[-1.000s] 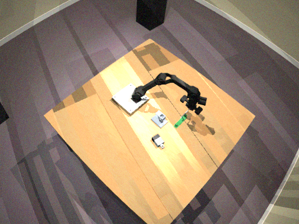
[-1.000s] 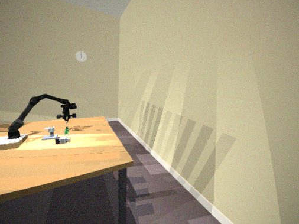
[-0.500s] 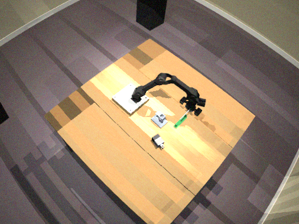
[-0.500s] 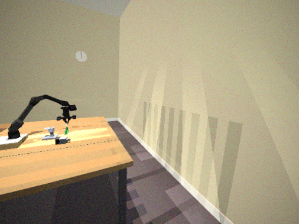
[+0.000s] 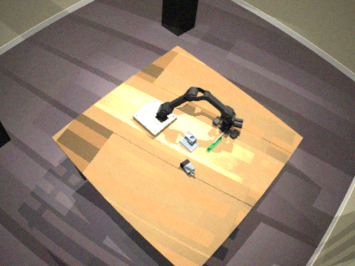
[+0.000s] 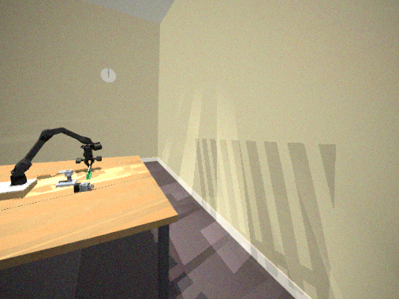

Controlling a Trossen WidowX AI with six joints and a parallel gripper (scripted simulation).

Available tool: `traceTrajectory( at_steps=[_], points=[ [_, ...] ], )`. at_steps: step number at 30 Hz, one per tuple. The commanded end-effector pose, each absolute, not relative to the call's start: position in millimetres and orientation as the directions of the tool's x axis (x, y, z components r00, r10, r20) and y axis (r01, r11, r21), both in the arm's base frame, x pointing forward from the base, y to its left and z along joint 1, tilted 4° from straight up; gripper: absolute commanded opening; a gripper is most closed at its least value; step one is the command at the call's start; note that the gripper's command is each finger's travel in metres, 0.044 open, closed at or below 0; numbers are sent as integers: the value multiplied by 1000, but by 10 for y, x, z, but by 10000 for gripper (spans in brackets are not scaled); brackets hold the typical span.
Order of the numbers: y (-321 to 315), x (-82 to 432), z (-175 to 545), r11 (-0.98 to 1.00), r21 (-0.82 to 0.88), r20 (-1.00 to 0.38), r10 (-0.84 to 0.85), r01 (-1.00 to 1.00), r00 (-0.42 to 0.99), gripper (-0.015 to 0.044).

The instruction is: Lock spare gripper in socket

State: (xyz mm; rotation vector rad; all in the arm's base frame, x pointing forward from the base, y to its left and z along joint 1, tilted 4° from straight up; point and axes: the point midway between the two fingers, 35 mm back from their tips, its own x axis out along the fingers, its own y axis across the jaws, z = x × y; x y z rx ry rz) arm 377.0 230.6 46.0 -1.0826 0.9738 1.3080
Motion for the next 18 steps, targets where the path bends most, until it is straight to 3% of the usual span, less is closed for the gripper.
traceTrajectory(
  at_steps=[1,15,18],
  points=[
    [2308,3765,379,-33,-51,-970,238,-998,42,0],
    [2308,3764,370,-33,-52,-970,239,-998,43,0],
    [2307,3763,382,-36,-53,-970,240,-998,43,79]
  ],
)
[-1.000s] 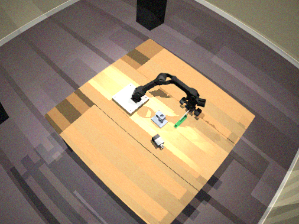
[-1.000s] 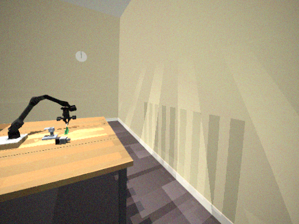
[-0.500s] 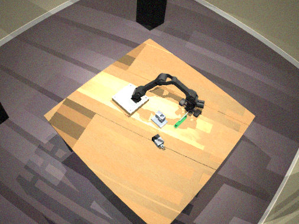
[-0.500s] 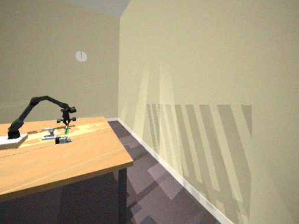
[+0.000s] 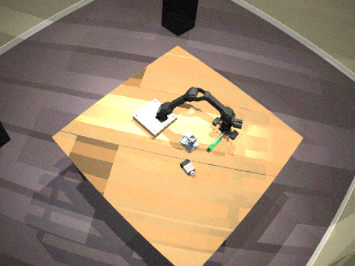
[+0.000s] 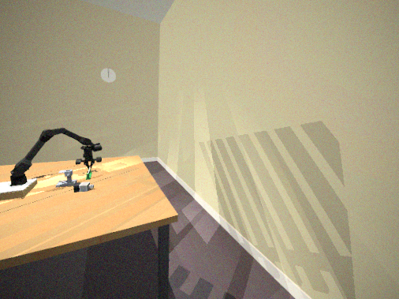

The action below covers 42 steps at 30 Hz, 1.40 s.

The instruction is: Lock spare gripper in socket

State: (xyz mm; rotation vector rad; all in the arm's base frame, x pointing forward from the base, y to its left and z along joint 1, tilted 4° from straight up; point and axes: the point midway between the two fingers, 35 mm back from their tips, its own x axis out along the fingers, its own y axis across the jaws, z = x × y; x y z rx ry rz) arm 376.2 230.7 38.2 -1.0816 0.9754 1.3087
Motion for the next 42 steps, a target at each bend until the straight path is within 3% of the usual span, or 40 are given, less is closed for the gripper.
traceTrajectory(
  at_steps=[1,5,42],
  points=[
    [2307,3763,382,-36,-53,-970,240,-998,43,105],
    [2307,3763,382,-36,-53,-970,240,-998,43,200],
    [2224,3724,1124,-25,-8,-976,217,-1000,2,200]
  ],
)
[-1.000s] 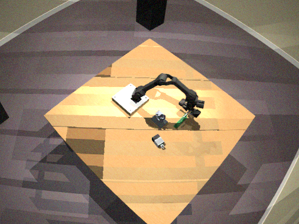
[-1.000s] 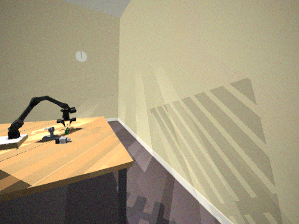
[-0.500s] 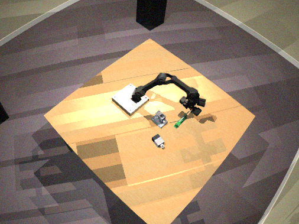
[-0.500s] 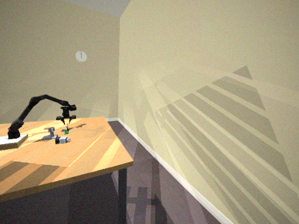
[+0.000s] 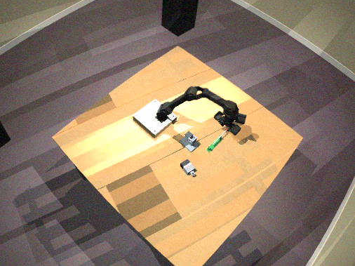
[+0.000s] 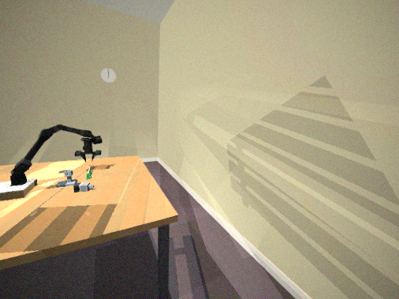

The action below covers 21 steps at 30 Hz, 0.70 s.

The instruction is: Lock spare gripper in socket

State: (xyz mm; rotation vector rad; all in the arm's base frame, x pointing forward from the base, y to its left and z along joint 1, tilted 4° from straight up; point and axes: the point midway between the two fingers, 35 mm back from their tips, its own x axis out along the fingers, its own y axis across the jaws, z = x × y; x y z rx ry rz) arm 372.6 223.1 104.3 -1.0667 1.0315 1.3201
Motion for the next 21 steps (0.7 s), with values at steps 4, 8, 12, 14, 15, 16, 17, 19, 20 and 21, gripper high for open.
traceTrajectory(
  at_steps=[4,8,12,14,15,16,17,19,20,21],
  points=[
    [2231,3726,1043,-25,-7,-976,217,-1000,1,305],
    [2033,3760,1199,-30,-13,-978,207,-999,7,253],
    [1573,3773,1554,-41,-23,-983,183,-999,15,180],
    [1551,3772,1570,-42,-23,-983,182,-999,15,180],
    [1551,3772,1570,-42,-23,-983,182,-999,15,180],
    [1551,3772,1570,-42,-23,-983,182,-999,15,180],
    [1551,3772,1570,-42,-23,-983,182,-999,15,180],
    [1553,3774,1552,-42,-23,-983,182,-999,15,180],
    [1558,3780,1514,-42,-23,-983,182,-999,15,180],
    [1563,3786,1464,-42,-23,-983,182,-999,15,180]
  ],
)
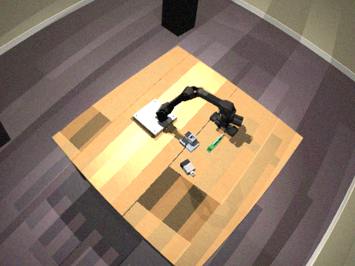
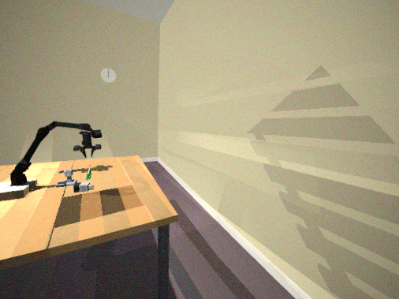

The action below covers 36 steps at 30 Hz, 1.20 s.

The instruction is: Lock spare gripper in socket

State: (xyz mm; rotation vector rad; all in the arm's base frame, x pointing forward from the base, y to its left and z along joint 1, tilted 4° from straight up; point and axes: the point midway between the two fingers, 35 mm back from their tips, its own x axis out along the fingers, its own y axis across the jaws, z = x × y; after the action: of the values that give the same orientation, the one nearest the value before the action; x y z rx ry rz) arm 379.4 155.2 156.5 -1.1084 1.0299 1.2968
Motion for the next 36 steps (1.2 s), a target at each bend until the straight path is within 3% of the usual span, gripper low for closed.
traceTrajectory(
  at_steps=[1,7,36],
  points=[
    [1570,3792,1398,-42,-23,-983,182,-999,15,180],
    [1605,3789,891,-42,-23,-983,183,-999,15,180],
    [1641,3805,461,-42,-23,-983,183,-999,15,180]
  ],
)
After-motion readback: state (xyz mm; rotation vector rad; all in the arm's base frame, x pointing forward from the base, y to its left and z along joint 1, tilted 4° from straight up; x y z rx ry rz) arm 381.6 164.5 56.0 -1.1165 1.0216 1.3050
